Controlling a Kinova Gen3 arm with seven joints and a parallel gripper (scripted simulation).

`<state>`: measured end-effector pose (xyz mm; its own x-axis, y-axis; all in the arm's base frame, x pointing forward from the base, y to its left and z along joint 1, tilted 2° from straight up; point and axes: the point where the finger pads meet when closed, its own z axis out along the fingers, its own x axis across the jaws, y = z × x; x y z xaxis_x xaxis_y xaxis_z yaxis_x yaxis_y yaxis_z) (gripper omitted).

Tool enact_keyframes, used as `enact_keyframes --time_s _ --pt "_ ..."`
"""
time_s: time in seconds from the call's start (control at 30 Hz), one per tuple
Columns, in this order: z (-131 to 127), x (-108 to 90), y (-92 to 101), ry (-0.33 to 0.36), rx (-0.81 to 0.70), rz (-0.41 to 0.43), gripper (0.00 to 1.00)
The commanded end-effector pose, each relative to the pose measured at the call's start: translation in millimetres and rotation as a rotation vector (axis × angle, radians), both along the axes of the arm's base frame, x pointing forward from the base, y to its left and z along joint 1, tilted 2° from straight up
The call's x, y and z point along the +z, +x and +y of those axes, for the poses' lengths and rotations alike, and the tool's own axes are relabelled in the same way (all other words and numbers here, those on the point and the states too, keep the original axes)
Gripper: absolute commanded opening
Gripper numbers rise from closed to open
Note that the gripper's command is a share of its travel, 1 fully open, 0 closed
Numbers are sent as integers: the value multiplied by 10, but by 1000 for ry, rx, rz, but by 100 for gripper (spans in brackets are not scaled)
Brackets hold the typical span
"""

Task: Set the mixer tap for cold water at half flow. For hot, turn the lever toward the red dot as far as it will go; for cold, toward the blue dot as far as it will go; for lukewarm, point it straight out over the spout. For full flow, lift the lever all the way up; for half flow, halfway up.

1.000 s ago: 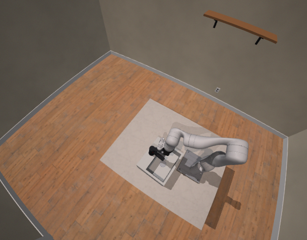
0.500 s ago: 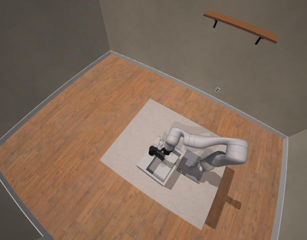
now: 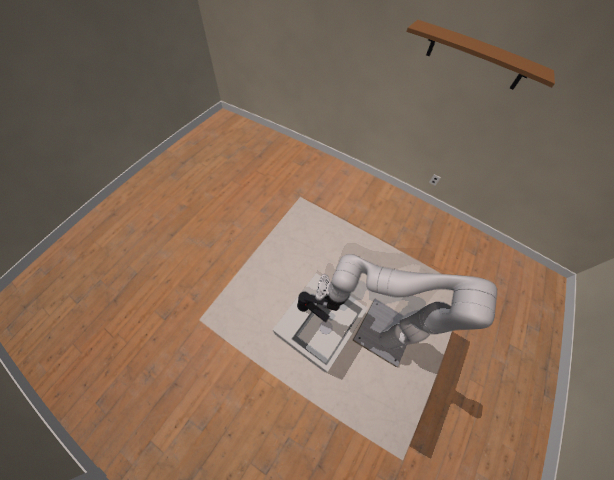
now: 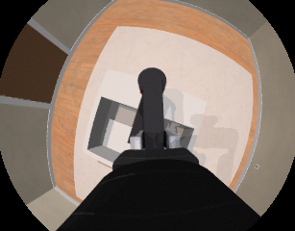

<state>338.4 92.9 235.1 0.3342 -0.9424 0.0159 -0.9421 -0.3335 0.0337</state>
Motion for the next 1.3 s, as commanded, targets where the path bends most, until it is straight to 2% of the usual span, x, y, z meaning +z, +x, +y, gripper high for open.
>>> enact_keyframes --time_s 0.0,0.87,1.27 --pt "0 6 2 1 0 -1 0" --pt "-2 6 3 1 3 -1 0" --pt "-40 6 18 2 49 0 0"
